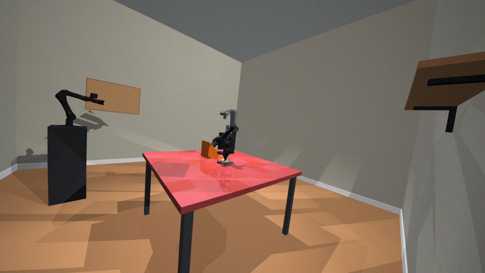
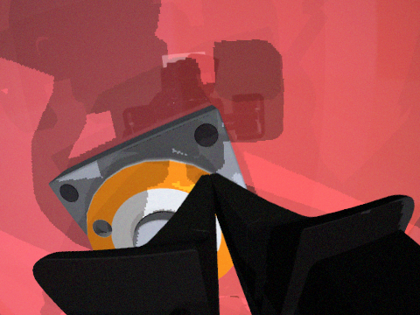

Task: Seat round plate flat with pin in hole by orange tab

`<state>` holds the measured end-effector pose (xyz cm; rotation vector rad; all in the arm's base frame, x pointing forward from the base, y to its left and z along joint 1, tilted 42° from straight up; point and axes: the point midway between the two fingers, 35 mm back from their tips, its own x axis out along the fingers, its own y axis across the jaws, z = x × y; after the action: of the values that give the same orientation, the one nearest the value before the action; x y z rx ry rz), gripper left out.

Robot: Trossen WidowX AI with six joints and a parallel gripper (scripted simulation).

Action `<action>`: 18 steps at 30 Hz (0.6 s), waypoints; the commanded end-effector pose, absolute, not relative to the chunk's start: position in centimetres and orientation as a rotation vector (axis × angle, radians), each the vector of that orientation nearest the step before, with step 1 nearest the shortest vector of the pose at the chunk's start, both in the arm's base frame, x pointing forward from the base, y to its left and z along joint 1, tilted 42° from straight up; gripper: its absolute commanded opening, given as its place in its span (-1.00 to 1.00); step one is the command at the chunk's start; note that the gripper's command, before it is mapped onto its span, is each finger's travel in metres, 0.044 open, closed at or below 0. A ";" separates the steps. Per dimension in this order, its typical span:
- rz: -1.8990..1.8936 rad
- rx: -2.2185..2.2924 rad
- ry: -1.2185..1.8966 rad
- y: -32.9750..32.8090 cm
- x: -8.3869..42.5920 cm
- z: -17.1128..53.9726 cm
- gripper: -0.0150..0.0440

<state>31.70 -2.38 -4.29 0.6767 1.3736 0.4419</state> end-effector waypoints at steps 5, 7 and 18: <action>0.439 0.677 1.395 -2.4 30.9 -4.9 -0.49; 0.439 0.677 1.395 -2.4 30.8 -4.9 -0.49; 0.438 0.677 1.395 -2.6 30.5 -5.0 -0.49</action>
<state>31.23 -2.68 -4.59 0.6765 1.3740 0.4407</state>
